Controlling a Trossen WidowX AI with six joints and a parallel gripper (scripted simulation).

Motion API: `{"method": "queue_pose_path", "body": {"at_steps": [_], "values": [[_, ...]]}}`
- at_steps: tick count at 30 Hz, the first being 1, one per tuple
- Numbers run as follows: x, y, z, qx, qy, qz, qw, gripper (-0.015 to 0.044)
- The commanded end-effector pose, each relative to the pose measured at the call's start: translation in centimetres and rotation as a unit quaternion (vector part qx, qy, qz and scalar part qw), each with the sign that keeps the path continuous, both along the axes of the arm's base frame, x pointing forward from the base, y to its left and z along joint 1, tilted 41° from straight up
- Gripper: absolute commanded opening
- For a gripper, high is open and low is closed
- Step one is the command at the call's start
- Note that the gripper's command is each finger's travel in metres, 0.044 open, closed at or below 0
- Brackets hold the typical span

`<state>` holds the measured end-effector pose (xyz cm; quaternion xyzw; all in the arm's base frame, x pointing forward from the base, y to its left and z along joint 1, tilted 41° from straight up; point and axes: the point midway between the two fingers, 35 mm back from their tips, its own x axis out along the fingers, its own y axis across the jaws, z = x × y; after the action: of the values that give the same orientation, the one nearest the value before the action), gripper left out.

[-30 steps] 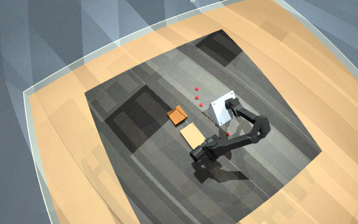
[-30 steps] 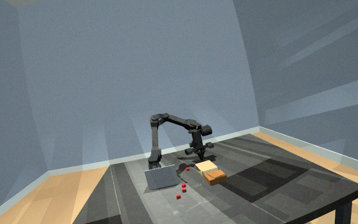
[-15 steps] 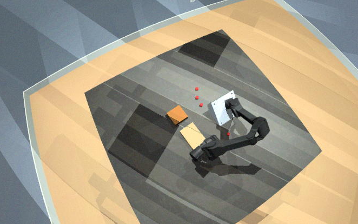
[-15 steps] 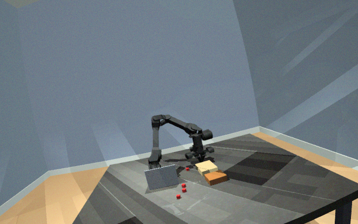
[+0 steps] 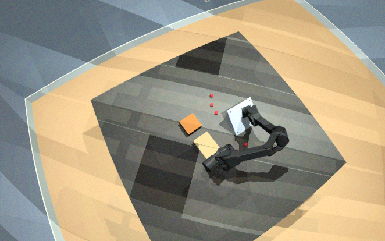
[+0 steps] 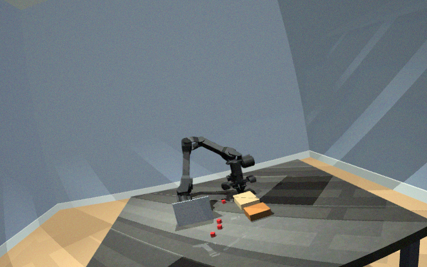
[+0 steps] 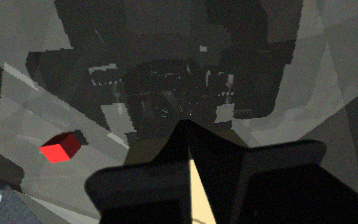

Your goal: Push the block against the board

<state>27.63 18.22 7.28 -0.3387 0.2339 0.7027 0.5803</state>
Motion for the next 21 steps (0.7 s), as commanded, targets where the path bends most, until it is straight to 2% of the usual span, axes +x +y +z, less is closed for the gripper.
{"method": "queue_pose_path", "body": {"at_steps": [1,21], "values": [[0.2,-0.3,-0.3,-0.001,-0.001,0.0,1.0,0.0],[0.5,-1.4,-1.3,-0.001,-0.001,0.0,1.0,0.0]]}}
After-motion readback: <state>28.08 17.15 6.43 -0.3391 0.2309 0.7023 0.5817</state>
